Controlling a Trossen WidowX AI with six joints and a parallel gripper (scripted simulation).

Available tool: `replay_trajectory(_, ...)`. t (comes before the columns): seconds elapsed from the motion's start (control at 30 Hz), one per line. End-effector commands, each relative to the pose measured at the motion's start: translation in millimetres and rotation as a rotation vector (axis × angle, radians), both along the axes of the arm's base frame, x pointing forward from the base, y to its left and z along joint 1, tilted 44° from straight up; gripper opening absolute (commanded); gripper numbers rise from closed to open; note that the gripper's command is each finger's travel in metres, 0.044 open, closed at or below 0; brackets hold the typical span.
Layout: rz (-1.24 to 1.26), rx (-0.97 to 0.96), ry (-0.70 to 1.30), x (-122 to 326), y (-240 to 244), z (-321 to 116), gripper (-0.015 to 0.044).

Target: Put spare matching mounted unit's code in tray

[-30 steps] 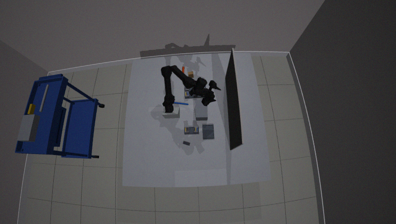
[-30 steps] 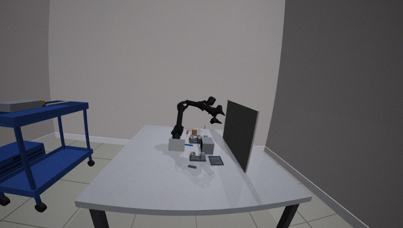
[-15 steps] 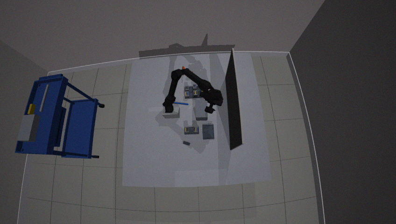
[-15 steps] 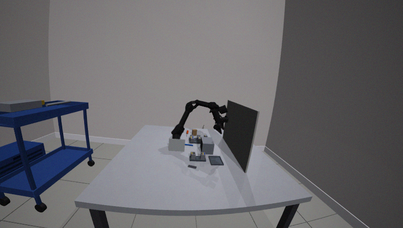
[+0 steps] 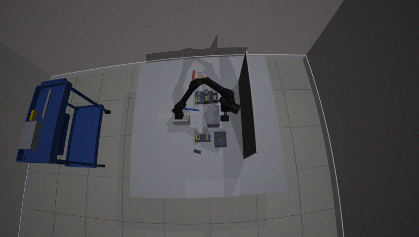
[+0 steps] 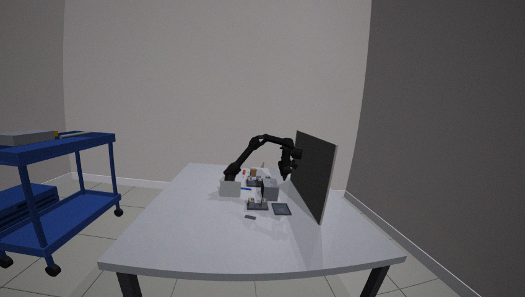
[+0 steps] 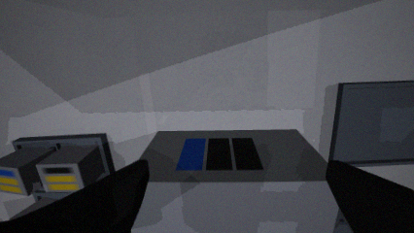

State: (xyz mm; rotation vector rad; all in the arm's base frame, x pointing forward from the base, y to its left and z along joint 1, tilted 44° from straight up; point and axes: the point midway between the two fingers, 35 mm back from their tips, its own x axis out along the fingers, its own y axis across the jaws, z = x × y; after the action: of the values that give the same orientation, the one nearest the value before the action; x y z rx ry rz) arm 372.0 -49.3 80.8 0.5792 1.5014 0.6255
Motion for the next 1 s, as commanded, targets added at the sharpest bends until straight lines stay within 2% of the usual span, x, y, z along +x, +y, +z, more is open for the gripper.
replay_trajectory(0.0, 0.012, -0.004, -0.011, 0.4, -2.3, 1.7, 0.0440)
replay_trajectory(0.4, 0.052, -0.005, -0.049, -1.6, 4.9, 9.9, 0.0440)
replay_trajectory(0.63, 0.478, -0.002, -0.453, -41.8, 79.1, 87.4, 0.0440)
replay_trajectory(0.97, 1.087, 0.046, -1.048, -148.0, 159.0, 160.3, 0.0440)
